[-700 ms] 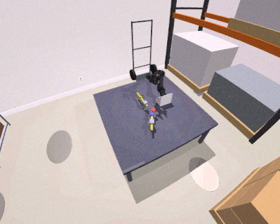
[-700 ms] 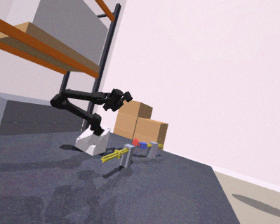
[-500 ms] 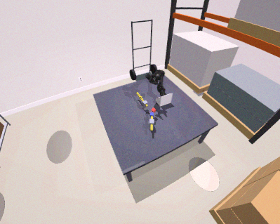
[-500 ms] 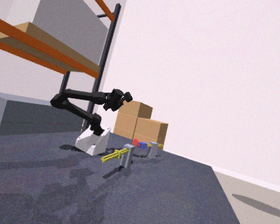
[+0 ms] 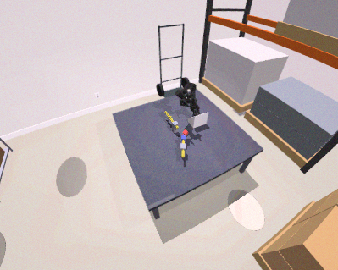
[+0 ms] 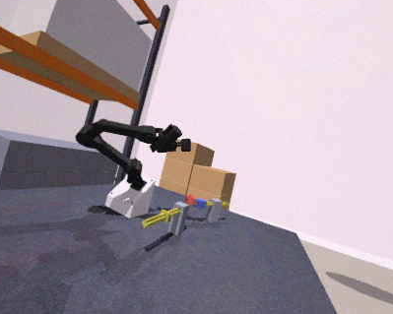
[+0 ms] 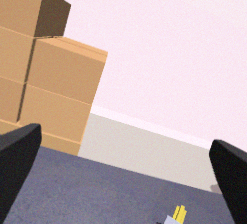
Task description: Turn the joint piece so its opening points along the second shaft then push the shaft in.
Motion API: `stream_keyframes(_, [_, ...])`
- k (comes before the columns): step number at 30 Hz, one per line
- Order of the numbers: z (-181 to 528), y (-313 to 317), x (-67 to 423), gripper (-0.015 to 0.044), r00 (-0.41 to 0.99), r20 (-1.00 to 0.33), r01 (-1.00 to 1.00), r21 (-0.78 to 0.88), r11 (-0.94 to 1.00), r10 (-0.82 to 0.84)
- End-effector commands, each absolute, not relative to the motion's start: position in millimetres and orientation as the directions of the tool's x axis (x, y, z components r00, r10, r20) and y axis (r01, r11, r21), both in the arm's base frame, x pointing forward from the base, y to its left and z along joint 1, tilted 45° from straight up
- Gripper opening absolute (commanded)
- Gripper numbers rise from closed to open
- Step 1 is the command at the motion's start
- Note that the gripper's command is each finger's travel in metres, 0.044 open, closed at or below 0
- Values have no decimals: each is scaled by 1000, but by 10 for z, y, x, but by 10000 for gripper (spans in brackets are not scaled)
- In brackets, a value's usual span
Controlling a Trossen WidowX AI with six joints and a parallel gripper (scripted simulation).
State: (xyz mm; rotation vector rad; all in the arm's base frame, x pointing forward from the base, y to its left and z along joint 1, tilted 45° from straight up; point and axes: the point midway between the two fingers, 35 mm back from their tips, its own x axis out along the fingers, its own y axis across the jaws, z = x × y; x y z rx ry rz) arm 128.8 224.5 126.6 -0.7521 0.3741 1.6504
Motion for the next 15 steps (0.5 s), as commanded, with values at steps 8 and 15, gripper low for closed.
stream_keyframes(8, [1024, 2255, 1340, 440, -94, -783, -995, 93, -33, 615])
stream_keyframes(15, [853, 2238, 1349, 440, -117, -856, -972, 203, 120, 504])
